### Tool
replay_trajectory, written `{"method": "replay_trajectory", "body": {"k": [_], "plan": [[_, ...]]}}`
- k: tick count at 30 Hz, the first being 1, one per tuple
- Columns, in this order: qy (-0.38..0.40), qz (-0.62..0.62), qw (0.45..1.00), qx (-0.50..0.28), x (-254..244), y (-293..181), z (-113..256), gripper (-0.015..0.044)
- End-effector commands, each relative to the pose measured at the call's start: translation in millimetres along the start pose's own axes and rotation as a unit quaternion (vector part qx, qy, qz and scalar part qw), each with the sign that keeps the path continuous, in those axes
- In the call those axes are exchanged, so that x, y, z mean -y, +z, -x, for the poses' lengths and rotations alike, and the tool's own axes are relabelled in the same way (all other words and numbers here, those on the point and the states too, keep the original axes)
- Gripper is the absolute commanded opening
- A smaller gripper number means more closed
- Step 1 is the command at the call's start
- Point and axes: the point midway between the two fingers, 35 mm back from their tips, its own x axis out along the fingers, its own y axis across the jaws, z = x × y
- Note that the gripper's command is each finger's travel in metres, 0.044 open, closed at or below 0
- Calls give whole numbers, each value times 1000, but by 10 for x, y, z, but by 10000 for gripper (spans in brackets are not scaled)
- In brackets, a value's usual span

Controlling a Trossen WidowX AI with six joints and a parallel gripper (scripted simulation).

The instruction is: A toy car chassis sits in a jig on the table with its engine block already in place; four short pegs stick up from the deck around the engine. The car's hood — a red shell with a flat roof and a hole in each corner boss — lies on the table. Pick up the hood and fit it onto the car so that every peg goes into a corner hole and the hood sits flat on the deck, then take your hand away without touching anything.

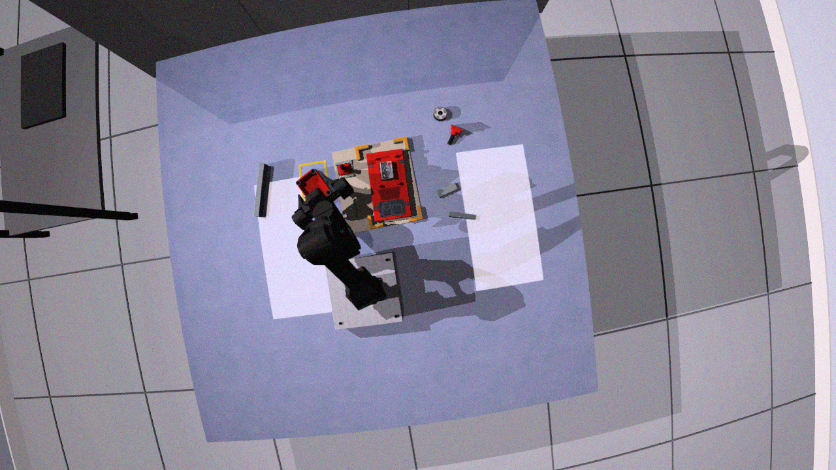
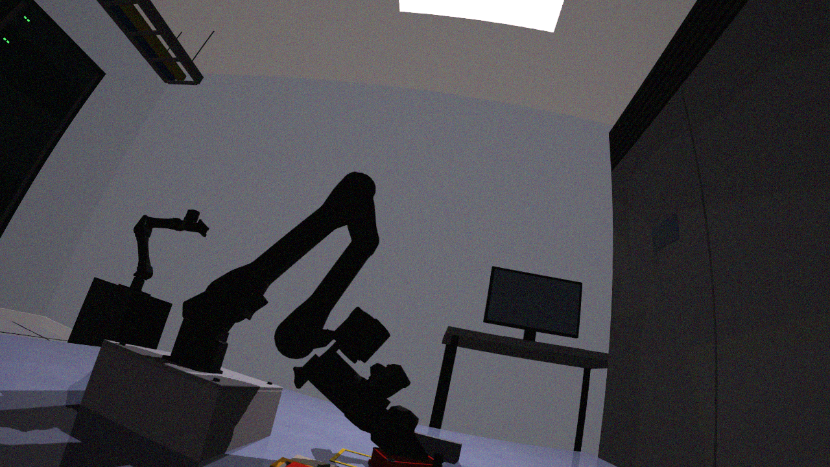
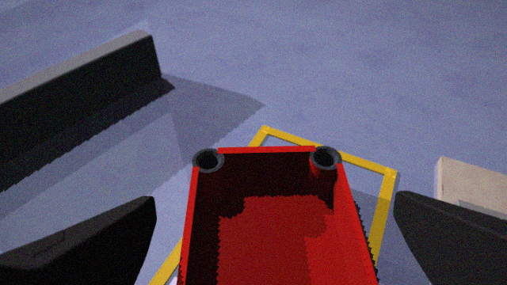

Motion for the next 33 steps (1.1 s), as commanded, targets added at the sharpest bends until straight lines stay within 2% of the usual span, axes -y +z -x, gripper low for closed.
{"method": "replay_trajectory", "body": {"k": [1, 33], "plan": [[3, 2, 1000, 0, -6, -20, -9, 440], [3, 2, 1000, 0, -6, -146, -81, 440]]}}
